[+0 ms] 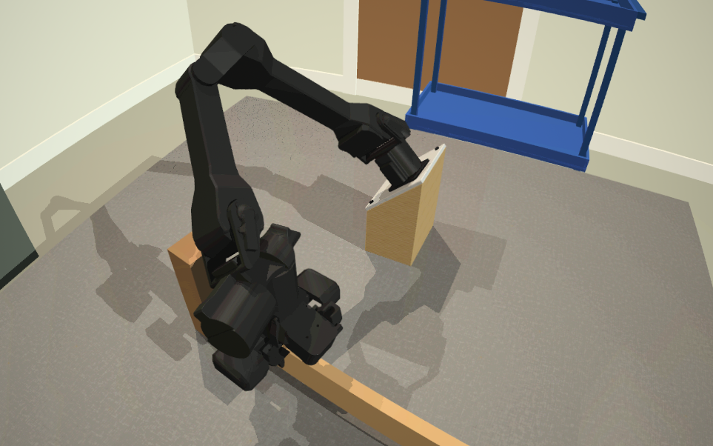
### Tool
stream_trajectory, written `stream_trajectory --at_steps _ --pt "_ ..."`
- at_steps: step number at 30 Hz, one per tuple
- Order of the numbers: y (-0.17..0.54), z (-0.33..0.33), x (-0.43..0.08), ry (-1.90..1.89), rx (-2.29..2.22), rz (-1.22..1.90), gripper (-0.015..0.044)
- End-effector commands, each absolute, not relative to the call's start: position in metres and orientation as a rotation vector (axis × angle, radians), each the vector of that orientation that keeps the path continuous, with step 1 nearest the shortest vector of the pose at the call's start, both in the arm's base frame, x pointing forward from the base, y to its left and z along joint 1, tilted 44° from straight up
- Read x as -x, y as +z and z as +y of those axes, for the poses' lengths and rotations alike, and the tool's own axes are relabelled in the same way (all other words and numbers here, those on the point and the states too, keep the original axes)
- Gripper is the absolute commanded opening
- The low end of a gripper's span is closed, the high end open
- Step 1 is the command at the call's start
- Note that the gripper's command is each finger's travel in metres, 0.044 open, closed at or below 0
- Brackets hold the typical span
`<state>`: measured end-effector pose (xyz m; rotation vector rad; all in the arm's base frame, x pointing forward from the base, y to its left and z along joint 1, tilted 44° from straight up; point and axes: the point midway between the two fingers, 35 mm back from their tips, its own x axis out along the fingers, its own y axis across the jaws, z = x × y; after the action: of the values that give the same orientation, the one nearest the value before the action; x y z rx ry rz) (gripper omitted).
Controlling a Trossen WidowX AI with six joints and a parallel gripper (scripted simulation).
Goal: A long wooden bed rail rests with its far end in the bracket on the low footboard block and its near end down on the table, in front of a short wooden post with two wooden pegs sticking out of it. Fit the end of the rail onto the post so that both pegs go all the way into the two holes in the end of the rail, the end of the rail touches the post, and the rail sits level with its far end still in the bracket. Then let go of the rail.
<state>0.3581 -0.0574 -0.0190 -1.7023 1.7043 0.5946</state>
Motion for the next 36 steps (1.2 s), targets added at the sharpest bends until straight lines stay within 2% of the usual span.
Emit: stream_trajectory --at_steps 1,36 --pt "-0.0153 -0.0569 -0.3586 0.594 1.707 1.697 0.0000" --pt "-0.0085 -0.0653 -0.3571 0.594 1.707 1.697 0.0000"
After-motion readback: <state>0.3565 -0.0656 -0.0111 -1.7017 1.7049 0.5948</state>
